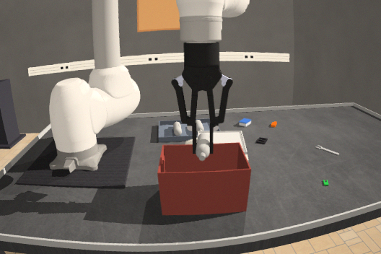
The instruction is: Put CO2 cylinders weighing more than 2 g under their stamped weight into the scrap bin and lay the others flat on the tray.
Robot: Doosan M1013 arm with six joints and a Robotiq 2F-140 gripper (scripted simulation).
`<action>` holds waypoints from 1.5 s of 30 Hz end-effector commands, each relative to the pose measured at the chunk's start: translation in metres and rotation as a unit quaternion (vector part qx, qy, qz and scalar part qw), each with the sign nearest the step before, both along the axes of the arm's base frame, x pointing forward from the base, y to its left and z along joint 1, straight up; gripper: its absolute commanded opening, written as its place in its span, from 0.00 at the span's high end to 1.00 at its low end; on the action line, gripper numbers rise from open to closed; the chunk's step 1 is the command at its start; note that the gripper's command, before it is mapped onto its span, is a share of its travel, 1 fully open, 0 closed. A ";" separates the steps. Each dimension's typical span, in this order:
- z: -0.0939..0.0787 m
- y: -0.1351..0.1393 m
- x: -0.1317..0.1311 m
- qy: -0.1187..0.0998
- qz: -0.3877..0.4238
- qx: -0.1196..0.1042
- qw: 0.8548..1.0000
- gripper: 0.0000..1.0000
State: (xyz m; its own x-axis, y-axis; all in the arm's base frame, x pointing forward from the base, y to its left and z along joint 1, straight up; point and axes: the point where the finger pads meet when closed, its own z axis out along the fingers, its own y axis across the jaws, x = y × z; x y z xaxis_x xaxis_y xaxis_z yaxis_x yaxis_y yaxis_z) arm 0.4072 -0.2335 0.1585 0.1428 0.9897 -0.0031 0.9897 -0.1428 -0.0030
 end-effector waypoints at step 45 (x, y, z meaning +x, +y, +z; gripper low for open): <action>0.001 0.000 0.000 -0.001 0.000 0.000 1.000 0.60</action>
